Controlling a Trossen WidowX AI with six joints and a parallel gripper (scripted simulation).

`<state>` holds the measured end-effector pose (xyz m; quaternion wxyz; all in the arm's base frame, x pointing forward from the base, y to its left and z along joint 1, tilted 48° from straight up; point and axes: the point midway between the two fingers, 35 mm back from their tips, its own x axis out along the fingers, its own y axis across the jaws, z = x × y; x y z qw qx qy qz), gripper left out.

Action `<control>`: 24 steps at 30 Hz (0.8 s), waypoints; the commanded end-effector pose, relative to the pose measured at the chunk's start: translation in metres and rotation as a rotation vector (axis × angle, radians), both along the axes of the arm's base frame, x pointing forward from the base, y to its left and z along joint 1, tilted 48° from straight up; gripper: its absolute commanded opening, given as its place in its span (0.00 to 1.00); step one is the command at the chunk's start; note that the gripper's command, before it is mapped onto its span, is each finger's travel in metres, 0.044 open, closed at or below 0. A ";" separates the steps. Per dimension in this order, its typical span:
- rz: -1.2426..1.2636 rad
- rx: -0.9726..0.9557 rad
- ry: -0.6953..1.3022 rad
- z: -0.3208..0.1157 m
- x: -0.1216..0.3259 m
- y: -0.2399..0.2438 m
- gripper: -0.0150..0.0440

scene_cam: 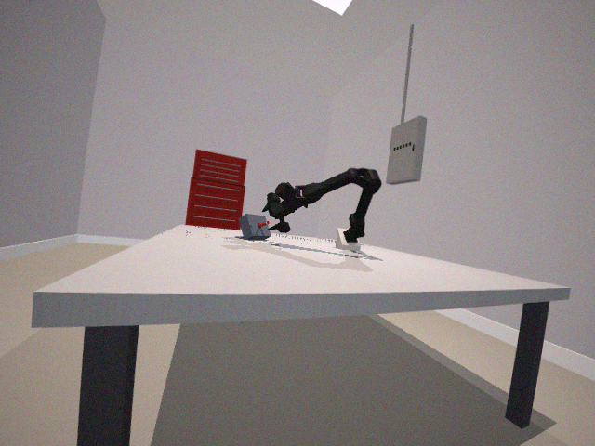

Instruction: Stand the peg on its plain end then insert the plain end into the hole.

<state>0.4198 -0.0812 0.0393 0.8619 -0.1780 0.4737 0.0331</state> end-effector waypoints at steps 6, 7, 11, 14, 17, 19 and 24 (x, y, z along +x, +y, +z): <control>-0.002 -0.001 0.001 0.011 -0.007 0.001 1.00; -0.002 -0.002 0.001 0.013 -0.007 0.001 1.00; -0.002 -0.002 0.001 0.017 -0.010 0.002 1.00; -0.002 -0.002 0.001 0.021 -0.012 0.003 1.00; -0.002 -0.002 0.000 0.025 -0.014 0.003 1.00; -0.002 -0.002 0.000 0.027 -0.016 0.003 1.00; -0.002 -0.003 0.000 0.033 -0.019 0.004 1.00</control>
